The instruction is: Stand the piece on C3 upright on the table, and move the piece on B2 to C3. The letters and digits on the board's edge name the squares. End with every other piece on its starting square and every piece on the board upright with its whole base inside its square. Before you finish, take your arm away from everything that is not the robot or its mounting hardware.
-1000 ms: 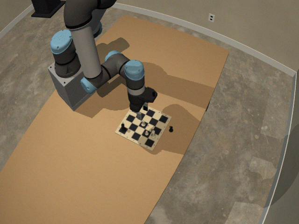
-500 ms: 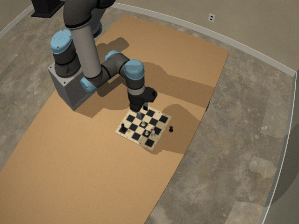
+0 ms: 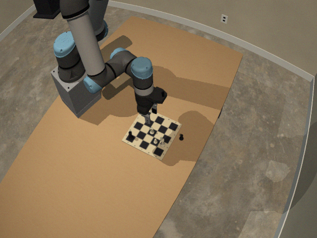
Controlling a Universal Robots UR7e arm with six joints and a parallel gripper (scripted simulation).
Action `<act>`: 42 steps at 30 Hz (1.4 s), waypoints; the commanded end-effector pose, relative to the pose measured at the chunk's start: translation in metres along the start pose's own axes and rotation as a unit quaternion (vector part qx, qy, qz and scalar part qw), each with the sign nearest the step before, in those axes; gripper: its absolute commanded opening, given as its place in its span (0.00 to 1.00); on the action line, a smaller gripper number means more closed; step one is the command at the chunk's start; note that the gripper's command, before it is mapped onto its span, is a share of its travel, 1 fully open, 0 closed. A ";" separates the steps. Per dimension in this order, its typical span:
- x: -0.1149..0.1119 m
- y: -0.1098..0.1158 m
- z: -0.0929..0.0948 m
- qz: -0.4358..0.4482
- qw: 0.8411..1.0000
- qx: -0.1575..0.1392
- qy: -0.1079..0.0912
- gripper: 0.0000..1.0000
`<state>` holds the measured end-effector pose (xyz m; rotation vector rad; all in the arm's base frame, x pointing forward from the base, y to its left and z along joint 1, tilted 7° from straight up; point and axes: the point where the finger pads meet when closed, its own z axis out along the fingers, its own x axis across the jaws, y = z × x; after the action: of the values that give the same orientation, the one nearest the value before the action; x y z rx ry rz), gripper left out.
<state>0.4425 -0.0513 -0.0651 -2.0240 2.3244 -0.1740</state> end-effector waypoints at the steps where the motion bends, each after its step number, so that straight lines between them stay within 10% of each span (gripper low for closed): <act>1: 0.001 0.000 -0.023 0.000 1.000 -0.002 -0.001 1.00; 42: 0.000 0.001 -0.036 0.000 1.000 -0.003 -0.001 1.00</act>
<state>0.4362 -0.0486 -0.0304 -2.0272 2.3276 -0.1611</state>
